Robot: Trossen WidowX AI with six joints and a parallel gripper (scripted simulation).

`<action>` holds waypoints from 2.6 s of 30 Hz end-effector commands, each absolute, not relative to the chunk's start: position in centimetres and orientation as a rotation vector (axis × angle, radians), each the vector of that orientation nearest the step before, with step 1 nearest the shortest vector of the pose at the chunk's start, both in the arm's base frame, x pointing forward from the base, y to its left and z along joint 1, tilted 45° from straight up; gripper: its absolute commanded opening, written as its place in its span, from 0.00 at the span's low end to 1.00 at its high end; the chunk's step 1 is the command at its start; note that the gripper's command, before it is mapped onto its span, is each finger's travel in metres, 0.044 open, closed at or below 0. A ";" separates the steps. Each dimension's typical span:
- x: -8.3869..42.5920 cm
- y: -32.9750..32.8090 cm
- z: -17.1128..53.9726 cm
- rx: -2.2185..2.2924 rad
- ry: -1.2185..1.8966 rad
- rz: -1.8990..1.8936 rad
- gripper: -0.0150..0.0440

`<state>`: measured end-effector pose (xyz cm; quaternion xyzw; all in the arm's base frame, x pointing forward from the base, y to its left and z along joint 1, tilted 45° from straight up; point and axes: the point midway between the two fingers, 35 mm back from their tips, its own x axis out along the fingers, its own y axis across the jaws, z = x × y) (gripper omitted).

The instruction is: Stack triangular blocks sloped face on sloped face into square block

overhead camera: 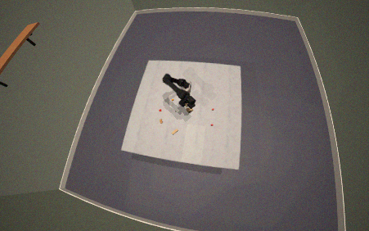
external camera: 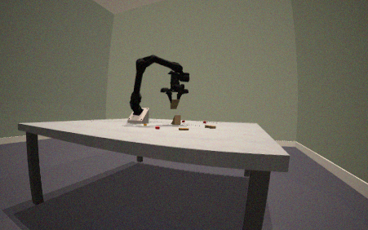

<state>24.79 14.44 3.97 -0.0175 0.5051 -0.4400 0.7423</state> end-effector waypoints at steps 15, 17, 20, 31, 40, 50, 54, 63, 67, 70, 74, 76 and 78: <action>20.4 19.6 1.0 -0.046 1.095 -0.985 0.25; 20.6 19.4 0.9 -0.046 1.095 -0.985 0.25; 21.2 18.4 0.2 -0.045 1.095 -0.983 0.25; 23.1 14.3 -2.4 -0.046 1.092 -0.985 0.25; 23.7 12.9 -3.1 -0.047 1.090 -0.986 0.25; 24.6 10.7 -4.0 -0.045 1.090 -0.990 0.25; 24.6 10.7 -4.0 -0.045 1.092 -0.991 0.25; 24.8 10.4 -4.2 -0.045 1.092 -0.991 0.25; 24.9 10.2 -4.3 -0.045 1.092 -0.991 0.25; 25.0 10.0 -4.4 -0.045 1.092 -0.991 0.25; 25.1 9.8 -4.5 -0.045 1.091 -0.992 0.25; 25.2 9.7 -4.6 -0.045 1.091 -0.992 0.25; 25.2 9.6 -4.6 -0.045 1.091 -0.992 0.25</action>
